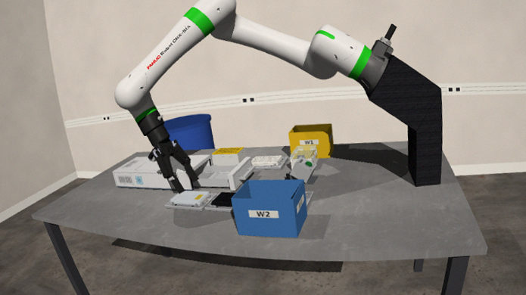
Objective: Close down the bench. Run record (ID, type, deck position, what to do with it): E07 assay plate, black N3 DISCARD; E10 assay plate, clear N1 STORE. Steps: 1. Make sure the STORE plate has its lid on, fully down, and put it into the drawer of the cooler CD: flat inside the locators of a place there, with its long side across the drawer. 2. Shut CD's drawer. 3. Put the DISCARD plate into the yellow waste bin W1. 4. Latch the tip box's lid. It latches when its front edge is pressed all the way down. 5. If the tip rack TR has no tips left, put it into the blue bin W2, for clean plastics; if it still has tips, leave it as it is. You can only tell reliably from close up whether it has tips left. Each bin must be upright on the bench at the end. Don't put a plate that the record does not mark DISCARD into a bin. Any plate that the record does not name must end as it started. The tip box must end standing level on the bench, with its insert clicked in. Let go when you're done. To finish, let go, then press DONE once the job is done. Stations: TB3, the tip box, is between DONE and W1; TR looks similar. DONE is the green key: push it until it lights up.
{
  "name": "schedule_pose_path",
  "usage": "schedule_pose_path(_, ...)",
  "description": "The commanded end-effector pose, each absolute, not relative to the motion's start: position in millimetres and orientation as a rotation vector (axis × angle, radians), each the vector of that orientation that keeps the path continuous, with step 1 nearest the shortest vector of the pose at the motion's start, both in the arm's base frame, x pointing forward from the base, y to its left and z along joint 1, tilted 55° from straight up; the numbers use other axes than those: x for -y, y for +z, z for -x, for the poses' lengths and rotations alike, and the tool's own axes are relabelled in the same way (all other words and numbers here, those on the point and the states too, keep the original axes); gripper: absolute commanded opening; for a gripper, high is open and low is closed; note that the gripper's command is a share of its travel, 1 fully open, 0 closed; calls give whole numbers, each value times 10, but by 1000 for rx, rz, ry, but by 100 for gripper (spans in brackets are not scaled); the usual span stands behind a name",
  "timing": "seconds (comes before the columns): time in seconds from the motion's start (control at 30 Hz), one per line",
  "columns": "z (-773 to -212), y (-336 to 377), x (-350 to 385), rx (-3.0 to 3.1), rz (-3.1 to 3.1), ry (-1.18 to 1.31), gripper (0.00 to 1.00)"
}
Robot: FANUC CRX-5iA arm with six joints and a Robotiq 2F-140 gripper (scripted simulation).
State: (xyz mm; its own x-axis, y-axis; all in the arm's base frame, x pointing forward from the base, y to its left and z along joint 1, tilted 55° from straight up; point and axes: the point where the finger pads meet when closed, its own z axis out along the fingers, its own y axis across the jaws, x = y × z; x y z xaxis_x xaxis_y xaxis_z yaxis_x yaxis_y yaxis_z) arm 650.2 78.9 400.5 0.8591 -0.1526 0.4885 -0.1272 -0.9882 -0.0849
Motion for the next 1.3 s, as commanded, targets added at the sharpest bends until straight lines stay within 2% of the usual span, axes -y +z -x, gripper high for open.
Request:
schedule_pose_path(0.0,-6528,3997,-787,-224,2980,-792,70)
schedule_pose_path(1.27,-6850,3767,-766,-224,2980,-792,70)
